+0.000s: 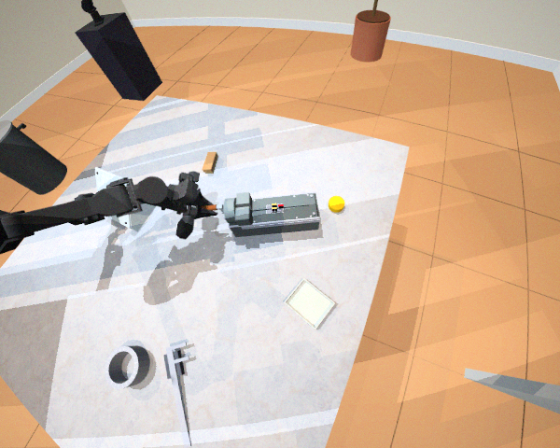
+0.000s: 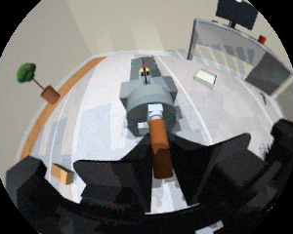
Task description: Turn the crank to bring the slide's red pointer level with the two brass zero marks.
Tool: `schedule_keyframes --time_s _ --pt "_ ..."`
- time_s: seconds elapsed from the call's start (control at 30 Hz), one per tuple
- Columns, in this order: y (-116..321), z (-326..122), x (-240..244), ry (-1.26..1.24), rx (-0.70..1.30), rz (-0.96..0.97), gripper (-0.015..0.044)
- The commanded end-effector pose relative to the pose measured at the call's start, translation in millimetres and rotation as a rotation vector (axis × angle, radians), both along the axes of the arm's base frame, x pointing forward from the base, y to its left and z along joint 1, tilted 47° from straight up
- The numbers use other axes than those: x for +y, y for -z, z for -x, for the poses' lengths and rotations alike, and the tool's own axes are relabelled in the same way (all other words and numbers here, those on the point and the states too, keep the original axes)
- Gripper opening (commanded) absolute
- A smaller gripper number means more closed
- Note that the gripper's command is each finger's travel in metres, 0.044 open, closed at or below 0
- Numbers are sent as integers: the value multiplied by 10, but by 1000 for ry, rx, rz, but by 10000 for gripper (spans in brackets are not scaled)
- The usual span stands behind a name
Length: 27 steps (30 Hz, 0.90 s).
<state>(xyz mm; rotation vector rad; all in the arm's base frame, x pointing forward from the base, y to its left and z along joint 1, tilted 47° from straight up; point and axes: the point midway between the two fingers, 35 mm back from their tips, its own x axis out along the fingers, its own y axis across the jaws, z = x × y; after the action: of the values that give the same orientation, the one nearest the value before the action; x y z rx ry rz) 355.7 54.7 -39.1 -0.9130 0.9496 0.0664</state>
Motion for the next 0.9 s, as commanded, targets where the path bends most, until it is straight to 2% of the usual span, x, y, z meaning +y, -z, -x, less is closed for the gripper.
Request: schedule_keyframes --time_s 0.0,0.87 --pt "-53 -38 -68 18 -15 7 0" --pt "-63 -58 -126 18 -16 7 0"
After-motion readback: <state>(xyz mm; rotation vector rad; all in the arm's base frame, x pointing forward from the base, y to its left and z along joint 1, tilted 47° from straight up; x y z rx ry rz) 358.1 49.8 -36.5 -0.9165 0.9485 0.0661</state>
